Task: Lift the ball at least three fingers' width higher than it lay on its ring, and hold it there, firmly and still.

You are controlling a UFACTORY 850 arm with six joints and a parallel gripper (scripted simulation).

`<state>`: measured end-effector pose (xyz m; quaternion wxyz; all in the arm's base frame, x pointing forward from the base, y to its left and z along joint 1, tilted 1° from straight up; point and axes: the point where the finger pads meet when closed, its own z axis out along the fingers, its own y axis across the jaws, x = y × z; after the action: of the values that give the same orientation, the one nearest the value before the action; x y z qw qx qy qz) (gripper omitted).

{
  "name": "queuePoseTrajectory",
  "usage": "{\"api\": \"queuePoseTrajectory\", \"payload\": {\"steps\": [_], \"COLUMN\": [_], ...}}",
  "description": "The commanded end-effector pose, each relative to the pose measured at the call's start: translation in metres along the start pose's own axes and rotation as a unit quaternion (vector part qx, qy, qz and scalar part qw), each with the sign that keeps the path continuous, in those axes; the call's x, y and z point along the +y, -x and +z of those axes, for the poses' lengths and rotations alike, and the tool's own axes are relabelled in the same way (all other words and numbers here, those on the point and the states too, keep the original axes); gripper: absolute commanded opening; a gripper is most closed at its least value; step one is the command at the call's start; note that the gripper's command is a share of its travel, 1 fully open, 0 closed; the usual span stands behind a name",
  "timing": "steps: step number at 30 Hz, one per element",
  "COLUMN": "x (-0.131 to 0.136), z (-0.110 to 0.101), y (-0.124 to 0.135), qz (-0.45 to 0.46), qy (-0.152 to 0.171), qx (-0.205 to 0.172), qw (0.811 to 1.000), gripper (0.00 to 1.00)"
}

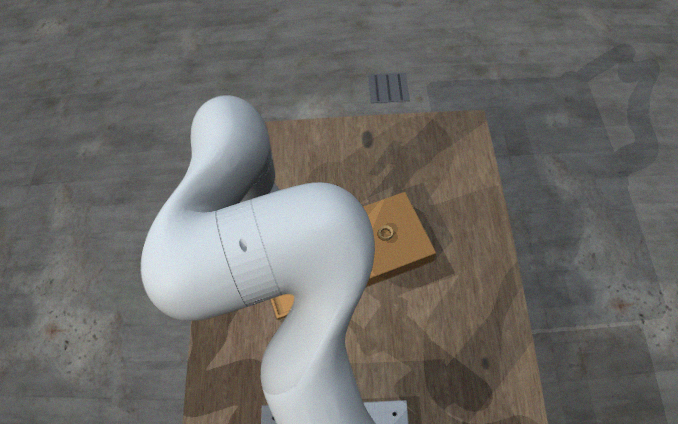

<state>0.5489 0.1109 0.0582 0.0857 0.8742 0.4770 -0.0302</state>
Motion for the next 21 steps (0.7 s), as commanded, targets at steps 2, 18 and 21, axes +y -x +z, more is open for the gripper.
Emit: {"api": "queuePoseTrajectory", "payload": {"steps": [2,18,21], "x": [-0.0065,-0.0092,-0.0092], "z": [0.0075,0.0101,0.0101], "y": [-0.0031,-0.0039,-0.0039], "qz": [-0.163,-0.421,-0.421], "qy": [-0.005,-0.018,-0.018], "qx": [0.033,0.085,0.085], "qw": [0.986,0.903,0.903], "gripper": [1.0,1.0,1.0]}}
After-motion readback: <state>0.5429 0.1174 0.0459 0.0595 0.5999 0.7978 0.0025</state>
